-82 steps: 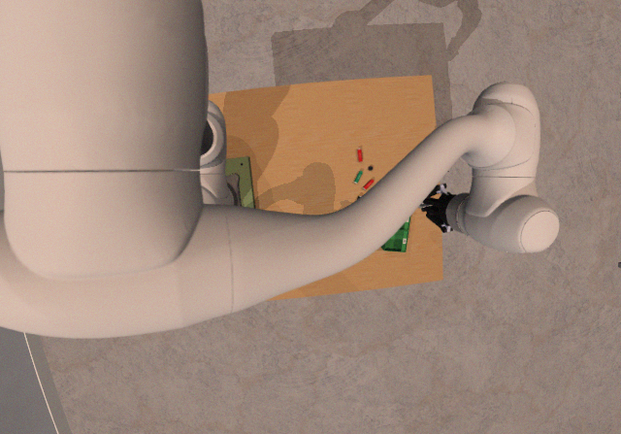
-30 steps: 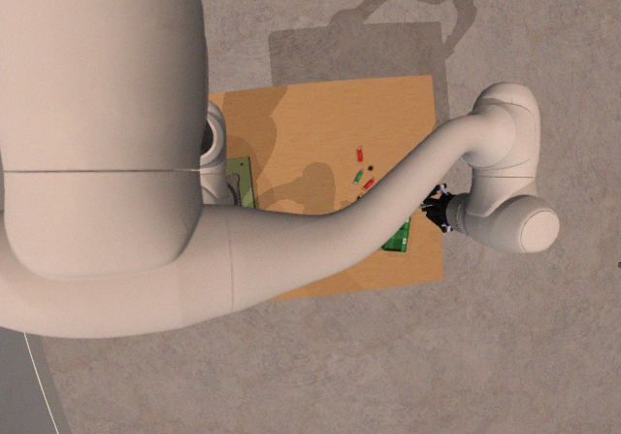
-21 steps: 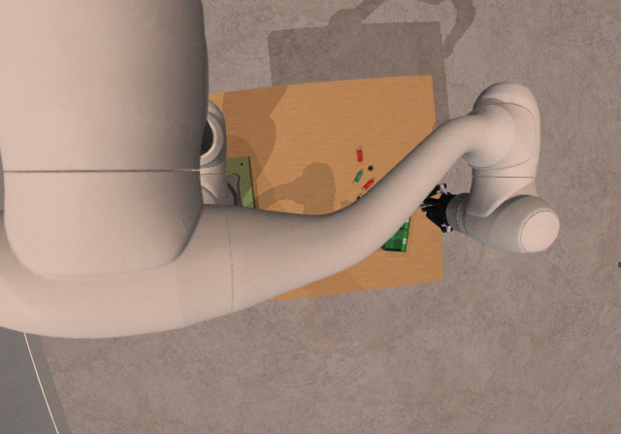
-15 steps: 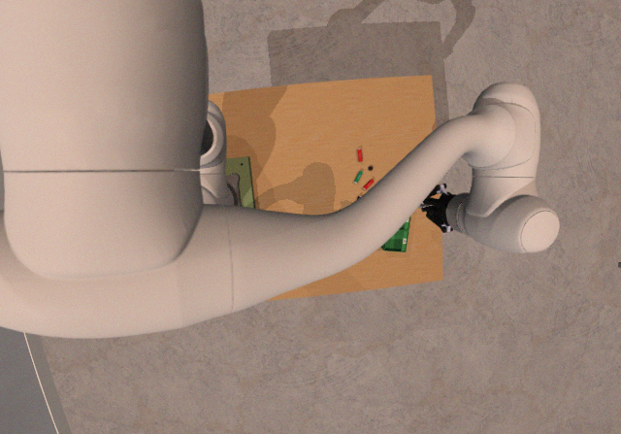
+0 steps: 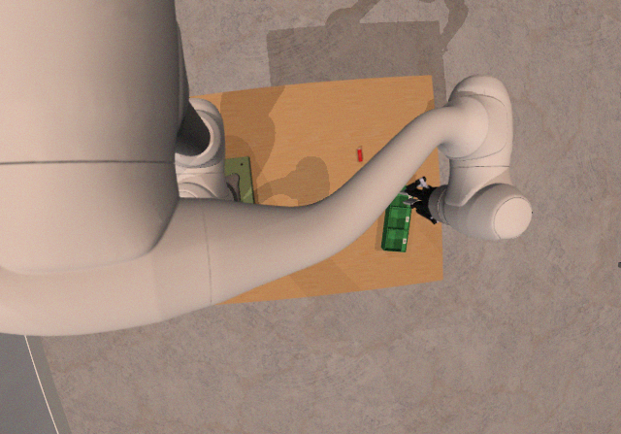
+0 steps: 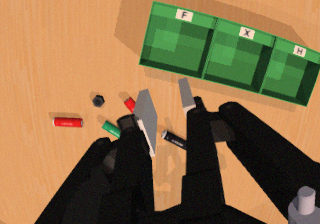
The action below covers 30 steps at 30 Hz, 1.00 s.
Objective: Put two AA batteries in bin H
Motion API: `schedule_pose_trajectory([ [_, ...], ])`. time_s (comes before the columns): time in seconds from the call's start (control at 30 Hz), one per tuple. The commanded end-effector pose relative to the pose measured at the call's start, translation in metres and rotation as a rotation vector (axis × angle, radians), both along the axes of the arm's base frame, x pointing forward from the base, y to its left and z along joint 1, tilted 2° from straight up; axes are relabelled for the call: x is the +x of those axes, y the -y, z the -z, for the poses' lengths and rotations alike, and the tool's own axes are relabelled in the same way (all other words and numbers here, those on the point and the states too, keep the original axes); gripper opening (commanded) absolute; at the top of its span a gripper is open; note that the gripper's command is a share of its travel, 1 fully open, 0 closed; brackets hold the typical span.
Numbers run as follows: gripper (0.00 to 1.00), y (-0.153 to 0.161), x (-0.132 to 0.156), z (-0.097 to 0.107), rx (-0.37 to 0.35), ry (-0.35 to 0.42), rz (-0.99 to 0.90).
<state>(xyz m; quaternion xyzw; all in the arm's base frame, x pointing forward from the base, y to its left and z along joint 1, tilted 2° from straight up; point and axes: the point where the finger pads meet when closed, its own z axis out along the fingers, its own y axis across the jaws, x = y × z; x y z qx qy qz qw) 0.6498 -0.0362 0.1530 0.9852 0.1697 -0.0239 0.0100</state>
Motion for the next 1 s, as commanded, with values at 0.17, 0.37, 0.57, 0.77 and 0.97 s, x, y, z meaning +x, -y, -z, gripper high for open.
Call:
schedule_pose_trajectory([
  [0.17,0.17,-0.025,-0.041,0.028,0.016,-0.003,-0.316],
  [0.37,0.17,-0.046,-0.078,0.055,0.025,-0.012,-0.542],
  [0.57,0.17,-0.064,-0.109,0.077,0.03,-0.01,-0.662],
  [0.77,0.17,-0.072,-0.121,0.083,0.03,-0.01,-0.662],
  [0.97,0.17,-0.073,-0.12,0.083,0.03,-0.01,-0.662],
])
